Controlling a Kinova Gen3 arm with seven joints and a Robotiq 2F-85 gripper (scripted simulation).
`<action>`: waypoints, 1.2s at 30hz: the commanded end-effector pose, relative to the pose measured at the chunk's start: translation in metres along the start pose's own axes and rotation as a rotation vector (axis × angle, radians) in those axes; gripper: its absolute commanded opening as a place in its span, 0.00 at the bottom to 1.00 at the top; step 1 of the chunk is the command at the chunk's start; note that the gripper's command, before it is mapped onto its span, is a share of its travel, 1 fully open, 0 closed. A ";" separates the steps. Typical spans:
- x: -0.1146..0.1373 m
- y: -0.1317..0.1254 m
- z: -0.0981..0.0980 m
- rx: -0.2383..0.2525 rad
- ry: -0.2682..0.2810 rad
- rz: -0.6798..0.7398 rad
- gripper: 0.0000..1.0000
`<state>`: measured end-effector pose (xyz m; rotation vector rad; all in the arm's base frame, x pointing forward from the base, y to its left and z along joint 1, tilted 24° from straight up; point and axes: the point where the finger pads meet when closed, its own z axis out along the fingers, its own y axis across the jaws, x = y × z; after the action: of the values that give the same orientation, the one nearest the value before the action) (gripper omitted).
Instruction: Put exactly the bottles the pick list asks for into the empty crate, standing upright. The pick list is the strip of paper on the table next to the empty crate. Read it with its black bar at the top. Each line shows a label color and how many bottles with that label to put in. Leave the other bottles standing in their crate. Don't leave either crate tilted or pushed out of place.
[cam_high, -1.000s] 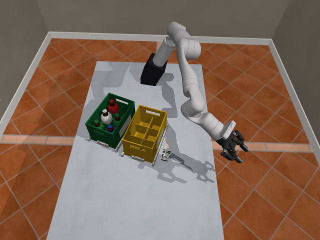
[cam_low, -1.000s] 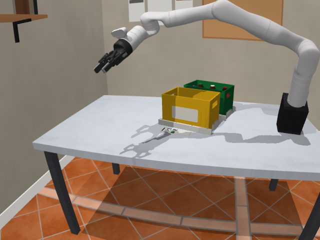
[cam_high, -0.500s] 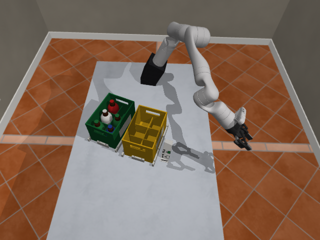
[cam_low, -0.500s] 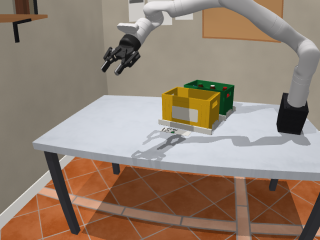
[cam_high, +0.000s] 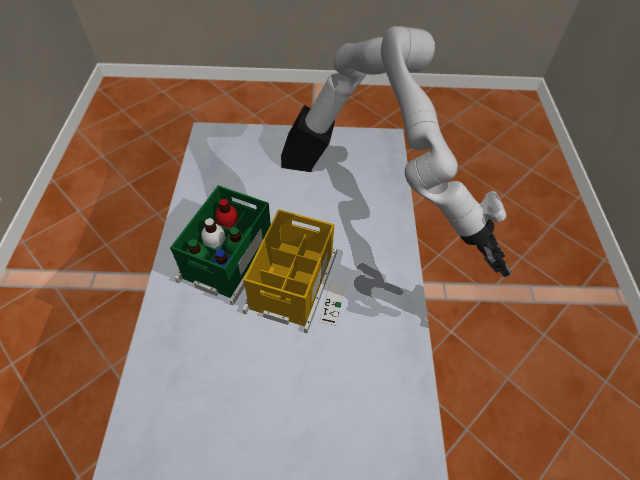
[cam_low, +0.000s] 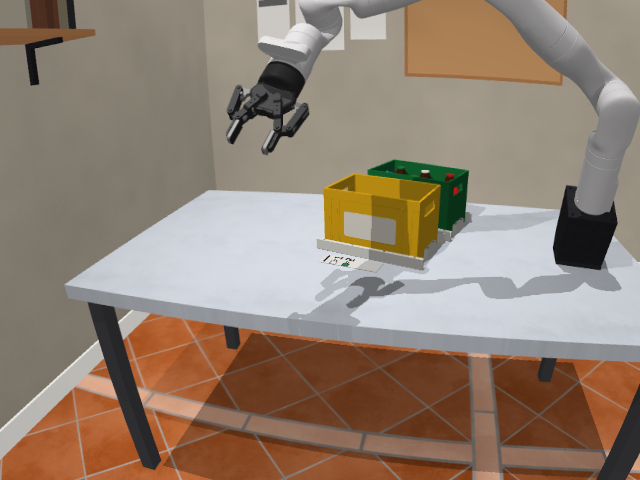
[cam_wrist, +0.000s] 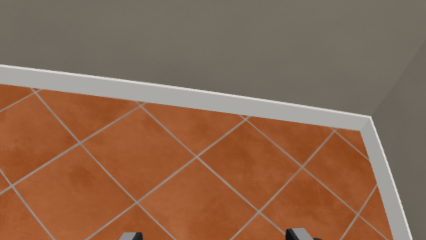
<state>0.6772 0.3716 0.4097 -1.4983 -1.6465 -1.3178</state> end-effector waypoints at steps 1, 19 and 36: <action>0.005 -0.011 -0.002 0.013 -0.020 -0.068 0.67; 0.023 -0.082 -0.013 0.129 -0.106 -0.403 0.67; 0.030 -0.154 -0.033 0.266 -0.170 -0.738 0.67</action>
<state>0.5187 0.3702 0.4022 -0.8932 -2.5036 -1.2519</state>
